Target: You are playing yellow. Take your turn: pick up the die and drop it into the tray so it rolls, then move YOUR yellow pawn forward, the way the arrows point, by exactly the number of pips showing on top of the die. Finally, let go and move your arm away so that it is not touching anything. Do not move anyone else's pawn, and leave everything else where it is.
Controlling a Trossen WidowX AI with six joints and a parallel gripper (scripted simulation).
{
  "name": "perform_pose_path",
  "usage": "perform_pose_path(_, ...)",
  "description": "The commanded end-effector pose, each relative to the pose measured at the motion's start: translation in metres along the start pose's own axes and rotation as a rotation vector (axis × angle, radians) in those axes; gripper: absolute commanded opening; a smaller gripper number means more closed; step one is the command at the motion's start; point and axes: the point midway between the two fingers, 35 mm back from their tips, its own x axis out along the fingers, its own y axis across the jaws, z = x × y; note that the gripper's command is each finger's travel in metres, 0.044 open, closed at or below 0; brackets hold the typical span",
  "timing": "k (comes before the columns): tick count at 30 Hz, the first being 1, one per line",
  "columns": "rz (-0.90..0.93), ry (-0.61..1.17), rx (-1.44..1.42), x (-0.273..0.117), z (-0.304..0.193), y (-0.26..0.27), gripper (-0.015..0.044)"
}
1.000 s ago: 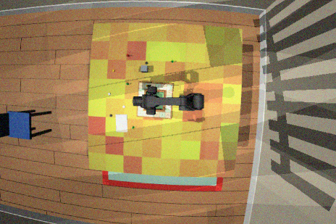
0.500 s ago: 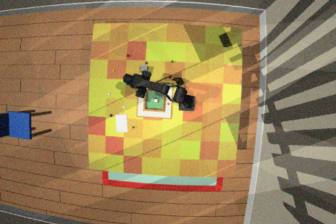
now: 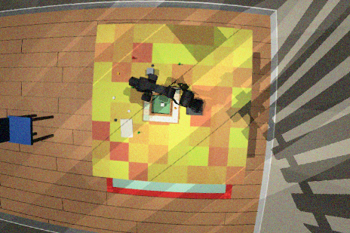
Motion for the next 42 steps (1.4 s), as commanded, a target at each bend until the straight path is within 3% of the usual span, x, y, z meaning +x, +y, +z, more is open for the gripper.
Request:
perform_pose_path(1, 0.004, 0.011, -0.006, 0.01, -0.002, 0.001, 0.02)
perform_pose_path(24, 0.004, 0.012, -0.006, 0.043, -0.003, 0.001, 0.02)
perform_pose_path(30, 0.004, 0.012, -0.006, 0.043, -0.003, 0.001, 0.0043)
perform_pose_path(36, 0.004, 0.012, -0.006, 0.043, -0.003, 0.001, 0.0002)
perform_pose_path(42, 0.004, 0.011, -0.006, 0.036, -0.001, 0.001, 0.0)
